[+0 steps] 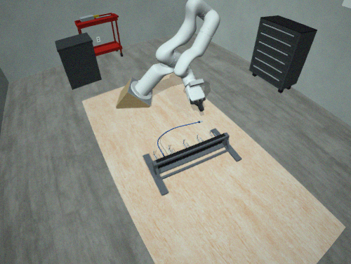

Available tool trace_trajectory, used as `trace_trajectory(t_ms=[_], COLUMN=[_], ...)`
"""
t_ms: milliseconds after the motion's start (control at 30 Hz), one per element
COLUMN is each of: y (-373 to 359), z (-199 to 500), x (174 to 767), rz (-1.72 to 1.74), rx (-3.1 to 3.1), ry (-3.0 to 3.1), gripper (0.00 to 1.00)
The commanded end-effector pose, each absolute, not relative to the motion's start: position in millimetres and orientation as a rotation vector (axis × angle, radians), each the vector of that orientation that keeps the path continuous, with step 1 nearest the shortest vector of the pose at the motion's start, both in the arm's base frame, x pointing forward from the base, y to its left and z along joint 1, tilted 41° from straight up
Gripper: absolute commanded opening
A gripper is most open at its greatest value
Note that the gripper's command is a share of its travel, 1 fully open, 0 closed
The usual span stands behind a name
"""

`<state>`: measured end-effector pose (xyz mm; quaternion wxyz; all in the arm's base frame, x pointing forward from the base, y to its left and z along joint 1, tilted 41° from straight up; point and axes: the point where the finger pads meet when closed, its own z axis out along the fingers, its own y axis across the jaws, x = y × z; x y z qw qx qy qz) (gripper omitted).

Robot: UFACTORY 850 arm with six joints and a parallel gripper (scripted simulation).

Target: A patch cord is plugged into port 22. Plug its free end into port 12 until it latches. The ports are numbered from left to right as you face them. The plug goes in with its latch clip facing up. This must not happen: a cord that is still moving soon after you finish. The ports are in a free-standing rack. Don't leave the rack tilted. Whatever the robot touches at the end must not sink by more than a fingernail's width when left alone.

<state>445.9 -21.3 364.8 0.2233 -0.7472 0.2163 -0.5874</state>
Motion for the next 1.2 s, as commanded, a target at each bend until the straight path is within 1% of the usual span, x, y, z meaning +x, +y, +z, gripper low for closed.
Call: trace_trajectory(t_ms=[0,433,900,1167], y=[-22,-38,-91,-101], z=[366,355,316,308], x=[444,443,439,438], rz=[-1.622,-1.622,-1.622,-1.622], rx=[-2.062,-2.062,-2.062,-2.062], ry=[0.597,0.597,0.597,0.597], gripper=[0.00,0.00,0.00,0.00])
